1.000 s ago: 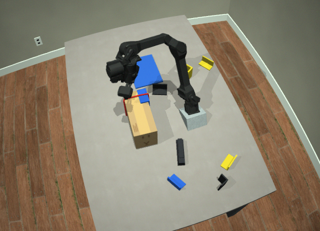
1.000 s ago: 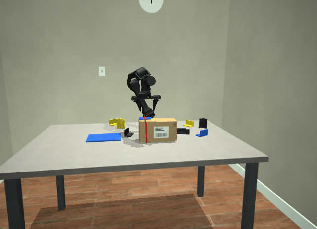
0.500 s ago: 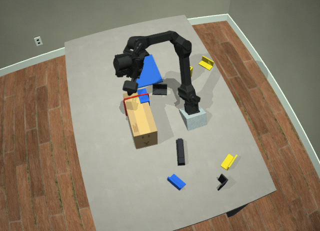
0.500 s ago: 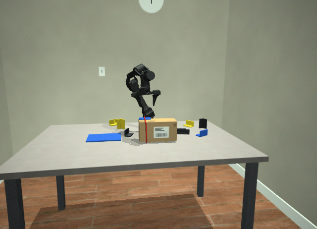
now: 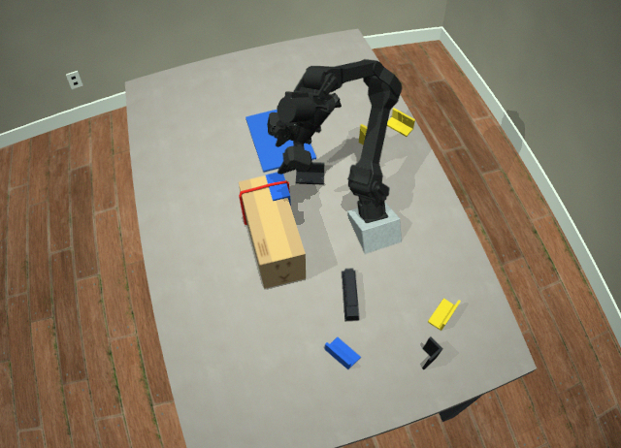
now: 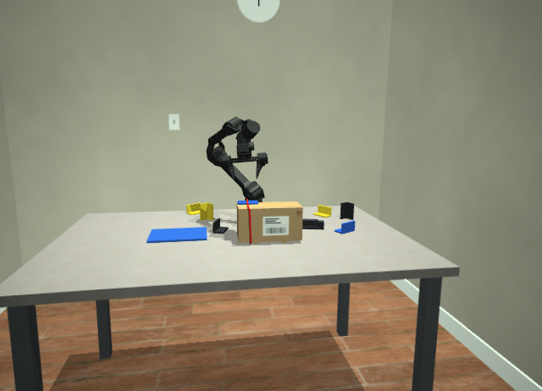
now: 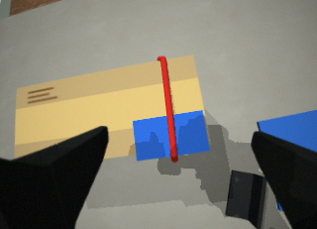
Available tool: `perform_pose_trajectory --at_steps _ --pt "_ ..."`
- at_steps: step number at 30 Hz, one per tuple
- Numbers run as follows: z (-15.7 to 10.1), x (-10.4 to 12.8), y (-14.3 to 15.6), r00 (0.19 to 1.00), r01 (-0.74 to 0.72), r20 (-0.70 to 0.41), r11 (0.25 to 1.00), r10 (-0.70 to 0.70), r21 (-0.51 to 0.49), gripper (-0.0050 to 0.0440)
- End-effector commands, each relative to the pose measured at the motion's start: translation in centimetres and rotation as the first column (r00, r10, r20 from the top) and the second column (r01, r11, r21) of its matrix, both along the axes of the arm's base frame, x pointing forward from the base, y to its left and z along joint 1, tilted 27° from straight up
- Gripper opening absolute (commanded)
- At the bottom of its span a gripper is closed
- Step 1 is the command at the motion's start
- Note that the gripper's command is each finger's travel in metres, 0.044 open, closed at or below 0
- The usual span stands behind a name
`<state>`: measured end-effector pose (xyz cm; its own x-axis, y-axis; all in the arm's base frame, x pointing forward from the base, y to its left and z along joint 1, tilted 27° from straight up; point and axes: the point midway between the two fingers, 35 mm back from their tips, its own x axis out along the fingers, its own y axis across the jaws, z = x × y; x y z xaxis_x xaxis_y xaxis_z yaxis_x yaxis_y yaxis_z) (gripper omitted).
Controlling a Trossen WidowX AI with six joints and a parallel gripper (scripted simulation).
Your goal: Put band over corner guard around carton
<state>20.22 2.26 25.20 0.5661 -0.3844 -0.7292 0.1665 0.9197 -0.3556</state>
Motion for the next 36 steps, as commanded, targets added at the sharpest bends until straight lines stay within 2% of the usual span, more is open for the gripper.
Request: perform_pose_trajectory --at_steps 1,9,14,22,27,36 --pt "-1.0 -2.4 -0.9 0.986 -0.119 0.106 0.991 0.125 -0.062 0.044" --pt "-3.7 -4.3 -2.3 0.938 -0.229 0.231 0.962 0.259 -0.148 0.044" --pt "-4.6 -4.8 -2.7 0.918 -0.251 0.274 0.954 0.288 -0.162 0.044" --pt "-4.7 -4.8 -2.8 0.917 -0.252 0.274 0.954 0.289 -0.163 0.044" --pt "-7.1 -5.1 -3.9 0.934 -0.242 0.238 0.961 0.268 -0.13 0.044" --pt "-8.9 -5.0 -4.1 0.925 -0.27 0.246 0.956 0.289 -0.112 0.044"
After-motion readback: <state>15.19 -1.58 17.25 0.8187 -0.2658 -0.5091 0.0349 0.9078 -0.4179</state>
